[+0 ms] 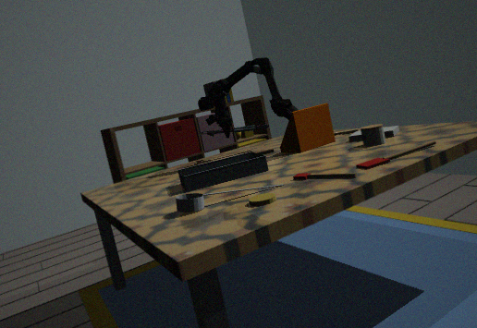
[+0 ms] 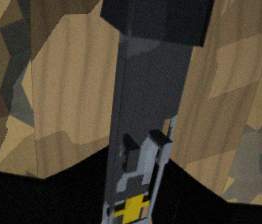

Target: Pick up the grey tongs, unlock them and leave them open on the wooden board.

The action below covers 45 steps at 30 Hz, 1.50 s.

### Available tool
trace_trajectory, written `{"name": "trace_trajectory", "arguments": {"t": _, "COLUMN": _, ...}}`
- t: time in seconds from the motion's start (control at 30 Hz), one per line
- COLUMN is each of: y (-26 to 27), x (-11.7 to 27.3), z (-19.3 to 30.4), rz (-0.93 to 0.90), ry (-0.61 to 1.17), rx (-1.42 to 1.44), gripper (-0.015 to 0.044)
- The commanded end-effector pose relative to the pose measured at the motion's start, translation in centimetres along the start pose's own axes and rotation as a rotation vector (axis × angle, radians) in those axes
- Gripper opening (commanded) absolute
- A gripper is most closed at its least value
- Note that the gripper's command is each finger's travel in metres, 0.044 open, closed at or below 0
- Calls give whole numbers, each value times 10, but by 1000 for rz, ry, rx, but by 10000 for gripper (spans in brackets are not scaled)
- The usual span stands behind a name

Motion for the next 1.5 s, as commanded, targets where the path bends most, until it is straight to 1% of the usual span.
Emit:
{"name": "trace_trajectory", "arguments": {"t": 0.0, "y": 1, "x": -7, "z": 1, "rz": -4, "ry": 2, "rx": 7, "gripper": -150}}
{"name": "trace_trajectory", "arguments": {"t": 1.0, "y": -4, "x": -55, "z": 6, "rz": 8, "ry": -9, "rx": 13, "gripper": -150}}
{"name": "trace_trajectory", "arguments": {"t": 1.23, "y": -5, "x": -58, "z": 6, "rz": 9, "ry": -10, "rx": 13, "gripper": -150}}
{"name": "trace_trajectory", "arguments": {"t": 1.47, "y": -5, "x": -56, "z": 6, "rz": 12, "ry": -10, "rx": 7, "gripper": 34}}
Point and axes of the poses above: the point midway between the two fingers, 35 mm back from their tips, its own x axis back along the fingers, its own y axis across the jaws, z = x × y, the point moved 3 cm from there along x, back along the fingers, and after that the axes turned 15 degrees about -x, right-handed, at the moved point
